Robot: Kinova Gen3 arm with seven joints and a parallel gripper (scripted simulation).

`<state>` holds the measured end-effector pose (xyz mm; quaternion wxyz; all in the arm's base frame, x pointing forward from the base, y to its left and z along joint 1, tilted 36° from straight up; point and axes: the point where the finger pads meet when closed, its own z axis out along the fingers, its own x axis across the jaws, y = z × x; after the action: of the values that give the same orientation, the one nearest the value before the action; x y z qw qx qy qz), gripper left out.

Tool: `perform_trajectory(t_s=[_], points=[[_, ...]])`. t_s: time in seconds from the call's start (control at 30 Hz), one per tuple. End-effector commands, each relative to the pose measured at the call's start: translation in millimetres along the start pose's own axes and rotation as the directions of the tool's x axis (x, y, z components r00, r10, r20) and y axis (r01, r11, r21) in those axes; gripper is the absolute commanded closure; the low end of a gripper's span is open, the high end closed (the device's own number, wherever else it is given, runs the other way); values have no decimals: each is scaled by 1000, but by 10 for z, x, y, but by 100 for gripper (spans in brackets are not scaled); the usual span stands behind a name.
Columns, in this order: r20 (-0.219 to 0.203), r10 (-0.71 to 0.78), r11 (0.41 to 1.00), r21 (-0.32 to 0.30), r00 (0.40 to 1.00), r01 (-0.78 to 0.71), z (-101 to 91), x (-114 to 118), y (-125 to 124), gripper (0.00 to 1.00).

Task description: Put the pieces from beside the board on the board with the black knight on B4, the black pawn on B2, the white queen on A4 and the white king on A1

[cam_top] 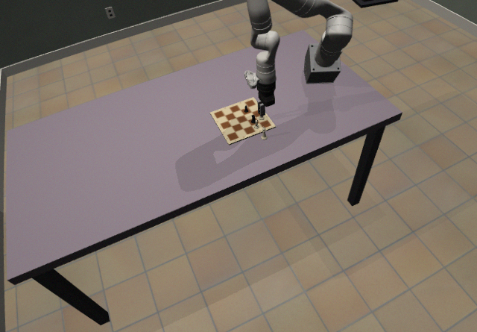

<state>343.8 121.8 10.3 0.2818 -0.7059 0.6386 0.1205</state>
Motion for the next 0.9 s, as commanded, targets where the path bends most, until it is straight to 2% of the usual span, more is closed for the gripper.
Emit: perform_trajectory(t_s=[0.0,0.87], points=[[1,2,1000,1,1000,-2,2,-6,8,100],[1,2,1000,1,1000,-2,32,-5,7,100]])
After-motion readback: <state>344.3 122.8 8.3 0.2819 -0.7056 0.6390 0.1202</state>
